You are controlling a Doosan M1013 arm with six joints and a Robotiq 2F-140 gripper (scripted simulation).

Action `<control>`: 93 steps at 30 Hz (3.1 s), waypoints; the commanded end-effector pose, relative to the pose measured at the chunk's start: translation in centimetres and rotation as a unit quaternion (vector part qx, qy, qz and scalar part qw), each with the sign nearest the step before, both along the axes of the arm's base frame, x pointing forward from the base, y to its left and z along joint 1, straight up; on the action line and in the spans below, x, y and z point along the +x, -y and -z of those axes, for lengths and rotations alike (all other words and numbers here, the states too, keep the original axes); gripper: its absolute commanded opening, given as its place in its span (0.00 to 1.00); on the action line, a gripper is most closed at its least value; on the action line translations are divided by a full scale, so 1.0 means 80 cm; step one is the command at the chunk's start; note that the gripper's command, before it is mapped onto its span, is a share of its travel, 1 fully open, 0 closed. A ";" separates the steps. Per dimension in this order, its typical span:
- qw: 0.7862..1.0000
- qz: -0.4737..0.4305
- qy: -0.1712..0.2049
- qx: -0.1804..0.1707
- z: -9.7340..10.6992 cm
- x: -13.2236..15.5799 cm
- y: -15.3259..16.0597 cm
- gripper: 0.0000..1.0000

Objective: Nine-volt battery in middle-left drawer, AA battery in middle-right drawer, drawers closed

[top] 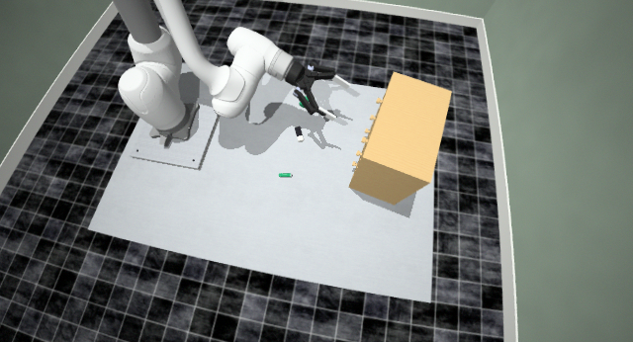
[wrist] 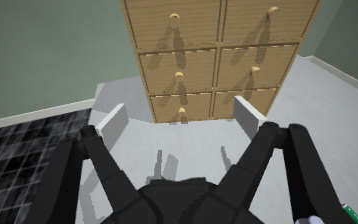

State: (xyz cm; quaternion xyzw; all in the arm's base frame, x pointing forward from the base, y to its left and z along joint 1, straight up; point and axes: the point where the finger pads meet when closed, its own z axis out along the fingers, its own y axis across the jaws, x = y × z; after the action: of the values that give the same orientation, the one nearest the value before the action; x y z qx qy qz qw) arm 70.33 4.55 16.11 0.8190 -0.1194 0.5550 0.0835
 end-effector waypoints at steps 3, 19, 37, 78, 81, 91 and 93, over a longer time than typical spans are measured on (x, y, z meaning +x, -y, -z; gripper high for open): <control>1.000 0.000 0.010 -0.003 0.002 0.002 0.001 1.00; 1.000 -0.001 0.013 -0.003 0.003 0.002 0.001 0.20; 1.000 -0.001 0.013 -0.003 0.003 0.004 0.001 0.20; 1.000 -0.001 0.013 -0.003 0.028 0.080 0.024 0.20; 1.000 -0.001 0.013 -0.003 0.028 0.080 0.024 0.20; 1.000 -0.001 0.013 -0.003 0.028 0.080 0.024 0.20; 1.000 -0.001 0.013 -0.003 0.028 0.080 0.024 0.20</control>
State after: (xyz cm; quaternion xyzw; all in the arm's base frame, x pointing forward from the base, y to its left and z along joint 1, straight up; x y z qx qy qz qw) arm 76.74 2.61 13.87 0.8116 -0.1182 0.5659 0.0844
